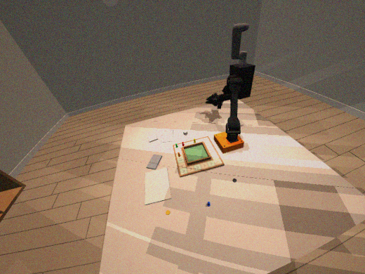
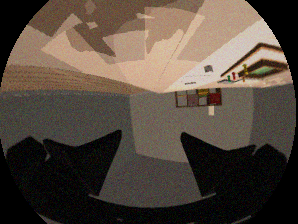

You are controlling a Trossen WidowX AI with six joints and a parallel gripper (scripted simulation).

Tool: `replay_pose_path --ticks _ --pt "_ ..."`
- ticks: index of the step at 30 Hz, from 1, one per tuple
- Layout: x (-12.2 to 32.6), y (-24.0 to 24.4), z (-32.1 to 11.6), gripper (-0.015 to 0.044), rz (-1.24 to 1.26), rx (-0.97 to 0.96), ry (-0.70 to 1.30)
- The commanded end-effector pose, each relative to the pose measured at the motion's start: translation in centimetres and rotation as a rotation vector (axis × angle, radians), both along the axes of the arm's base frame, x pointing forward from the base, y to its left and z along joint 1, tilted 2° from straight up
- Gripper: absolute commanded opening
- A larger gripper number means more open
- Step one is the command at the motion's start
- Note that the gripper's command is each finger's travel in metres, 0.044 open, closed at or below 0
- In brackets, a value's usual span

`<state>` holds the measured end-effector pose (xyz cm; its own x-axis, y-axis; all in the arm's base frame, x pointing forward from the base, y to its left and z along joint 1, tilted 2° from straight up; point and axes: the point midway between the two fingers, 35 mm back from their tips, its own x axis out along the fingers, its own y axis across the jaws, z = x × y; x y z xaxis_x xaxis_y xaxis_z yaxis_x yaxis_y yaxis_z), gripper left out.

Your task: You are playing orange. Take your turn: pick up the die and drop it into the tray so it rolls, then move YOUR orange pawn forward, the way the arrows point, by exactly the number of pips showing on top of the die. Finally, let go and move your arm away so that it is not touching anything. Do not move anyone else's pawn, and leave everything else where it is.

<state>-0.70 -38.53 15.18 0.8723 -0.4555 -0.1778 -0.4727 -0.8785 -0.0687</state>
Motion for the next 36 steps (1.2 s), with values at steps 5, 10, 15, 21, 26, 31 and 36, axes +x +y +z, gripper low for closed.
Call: replay_pose_path --ticks 5,10,15,21,26,31,36 --pt "3.9 -0.5 -1.7 0.0275 0.155 -0.227 0.254" --pt "9.2 -0.2 -4.1 0.0275 0.455 -0.586 0.575" --pt "14.4 1.5 -5.8 0.0275 0.783 -0.906 0.762" --pt "18.6 3.7 -7.3 0.0275 1.131 -1.247 0.876" --pt "21.5 5.7 -8.5 0.0275 1.502 -1.622 0.917" --pt "23.7 7.6 -9.3 0.0275 1.862 -1.978 0.852" --pt "25.6 9.4 -9.8 0.0275 2.226 -2.327 0.660"
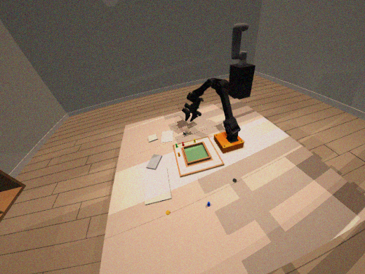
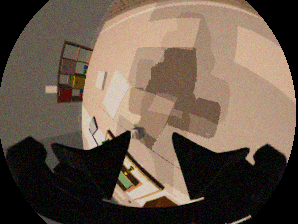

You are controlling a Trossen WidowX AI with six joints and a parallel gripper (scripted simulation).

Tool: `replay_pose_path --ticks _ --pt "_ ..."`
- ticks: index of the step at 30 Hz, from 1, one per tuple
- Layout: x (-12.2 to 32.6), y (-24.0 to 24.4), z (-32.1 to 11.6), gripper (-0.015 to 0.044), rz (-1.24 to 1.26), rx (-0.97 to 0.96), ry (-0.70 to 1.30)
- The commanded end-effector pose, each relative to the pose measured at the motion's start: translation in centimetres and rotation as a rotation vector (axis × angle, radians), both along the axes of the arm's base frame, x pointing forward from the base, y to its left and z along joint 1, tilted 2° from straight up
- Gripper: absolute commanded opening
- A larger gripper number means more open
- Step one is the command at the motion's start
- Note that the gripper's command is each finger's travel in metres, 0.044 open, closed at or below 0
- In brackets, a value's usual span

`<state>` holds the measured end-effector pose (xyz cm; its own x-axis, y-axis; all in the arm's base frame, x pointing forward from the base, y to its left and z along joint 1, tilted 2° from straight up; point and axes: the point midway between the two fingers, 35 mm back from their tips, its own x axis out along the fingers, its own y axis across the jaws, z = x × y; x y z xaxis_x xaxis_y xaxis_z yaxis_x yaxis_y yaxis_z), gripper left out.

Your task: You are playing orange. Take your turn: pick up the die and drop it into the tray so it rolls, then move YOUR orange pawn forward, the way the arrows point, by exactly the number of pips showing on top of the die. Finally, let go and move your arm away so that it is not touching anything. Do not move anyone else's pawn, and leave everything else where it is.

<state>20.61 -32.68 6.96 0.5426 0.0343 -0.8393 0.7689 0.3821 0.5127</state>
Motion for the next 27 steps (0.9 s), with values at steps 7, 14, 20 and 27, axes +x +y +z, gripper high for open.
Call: replay_pose_path --ticks 7,14,20,27 --pt "6.5 6.1 -1.6 0.0275 1.494 -0.550 0.369" --pt "7.2 7.0 -1.5 0.0275 1.764 -0.605 0.409" --pt "7.2 6.9 -1.5 0.0275 1.764 -0.605 0.409" --pt "7.2 6.8 -1.5 0.0275 1.764 -0.605 0.409"
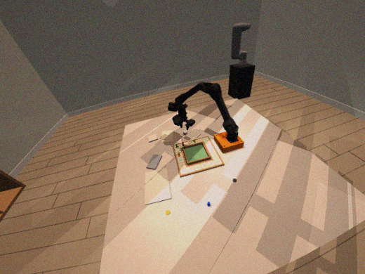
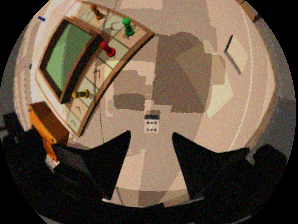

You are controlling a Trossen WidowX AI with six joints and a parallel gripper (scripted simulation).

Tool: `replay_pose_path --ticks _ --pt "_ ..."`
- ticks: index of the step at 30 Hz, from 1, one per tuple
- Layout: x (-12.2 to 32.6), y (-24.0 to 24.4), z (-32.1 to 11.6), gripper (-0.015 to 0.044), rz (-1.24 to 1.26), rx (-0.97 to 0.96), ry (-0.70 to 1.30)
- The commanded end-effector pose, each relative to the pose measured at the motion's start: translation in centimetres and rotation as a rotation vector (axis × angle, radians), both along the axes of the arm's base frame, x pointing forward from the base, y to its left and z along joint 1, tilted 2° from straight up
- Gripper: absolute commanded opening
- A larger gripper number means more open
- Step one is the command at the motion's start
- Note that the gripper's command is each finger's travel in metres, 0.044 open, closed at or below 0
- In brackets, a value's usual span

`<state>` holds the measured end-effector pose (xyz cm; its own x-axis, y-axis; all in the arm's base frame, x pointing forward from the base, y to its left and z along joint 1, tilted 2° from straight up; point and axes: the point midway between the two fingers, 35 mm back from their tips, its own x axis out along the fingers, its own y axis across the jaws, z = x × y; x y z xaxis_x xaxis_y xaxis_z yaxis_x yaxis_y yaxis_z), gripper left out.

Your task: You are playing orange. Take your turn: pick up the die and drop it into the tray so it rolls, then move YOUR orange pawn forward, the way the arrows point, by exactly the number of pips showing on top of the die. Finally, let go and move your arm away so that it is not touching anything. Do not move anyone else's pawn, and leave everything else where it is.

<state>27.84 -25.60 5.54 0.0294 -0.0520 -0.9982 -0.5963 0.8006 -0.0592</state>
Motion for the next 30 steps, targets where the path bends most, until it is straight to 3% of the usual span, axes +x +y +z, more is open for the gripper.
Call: replay_pose_path --ticks 1,30 --pt "0.0 -0.2 -0.1 0.0275 0.024 -0.006 0.014" --pt "0.0 -0.5 -4.7 0.0275 0.024 -0.006 0.014"
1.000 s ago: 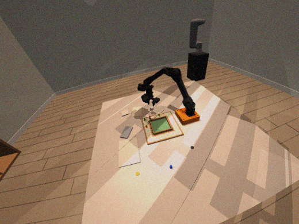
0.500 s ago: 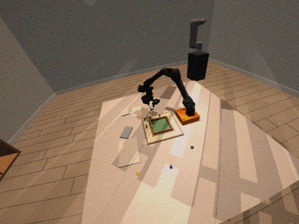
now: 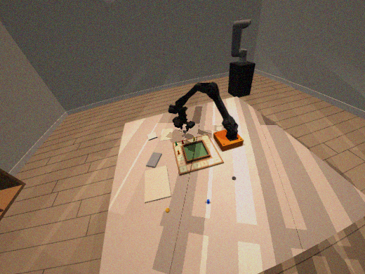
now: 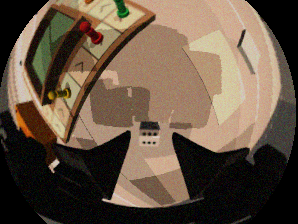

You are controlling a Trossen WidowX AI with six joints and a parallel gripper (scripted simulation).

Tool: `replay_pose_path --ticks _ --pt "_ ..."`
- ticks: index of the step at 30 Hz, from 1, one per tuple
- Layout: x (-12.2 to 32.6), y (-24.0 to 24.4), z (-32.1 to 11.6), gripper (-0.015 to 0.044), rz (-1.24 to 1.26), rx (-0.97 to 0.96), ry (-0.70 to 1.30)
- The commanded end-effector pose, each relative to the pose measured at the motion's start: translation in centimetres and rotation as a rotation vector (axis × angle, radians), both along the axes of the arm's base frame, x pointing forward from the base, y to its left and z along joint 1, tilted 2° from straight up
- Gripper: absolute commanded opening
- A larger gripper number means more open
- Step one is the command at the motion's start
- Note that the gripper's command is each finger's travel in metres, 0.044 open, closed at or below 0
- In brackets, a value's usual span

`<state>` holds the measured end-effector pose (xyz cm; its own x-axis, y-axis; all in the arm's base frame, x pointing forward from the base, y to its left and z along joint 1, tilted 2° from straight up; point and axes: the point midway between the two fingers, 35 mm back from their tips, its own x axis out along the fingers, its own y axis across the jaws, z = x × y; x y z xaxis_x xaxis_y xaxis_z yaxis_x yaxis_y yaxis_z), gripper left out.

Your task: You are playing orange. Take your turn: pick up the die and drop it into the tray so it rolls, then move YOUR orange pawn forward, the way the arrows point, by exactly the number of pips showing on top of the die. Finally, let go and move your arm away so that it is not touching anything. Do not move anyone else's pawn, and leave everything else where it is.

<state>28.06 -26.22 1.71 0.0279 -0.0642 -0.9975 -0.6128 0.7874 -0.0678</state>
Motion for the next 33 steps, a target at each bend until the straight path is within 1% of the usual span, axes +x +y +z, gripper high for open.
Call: replay_pose_path --ticks 1,2,8,15,18,33 --pt "-0.2 0.1 -0.9 0.0275 0.003 0.006 0.011" --pt "-0.2 0.1 -1.0 0.0275 0.003 0.006 0.011" --pt "-0.2 0.1 -1.0 0.0118 0.003 0.006 0.011" --pt "-0.2 0.1 -1.0 0.0071 0.003 0.006 0.011" --pt "-0.2 0.0 -0.5 0.0000 0.003 0.006 0.011" --pt "-0.8 -0.1 9.6 0.0000 0.003 0.006 0.011"
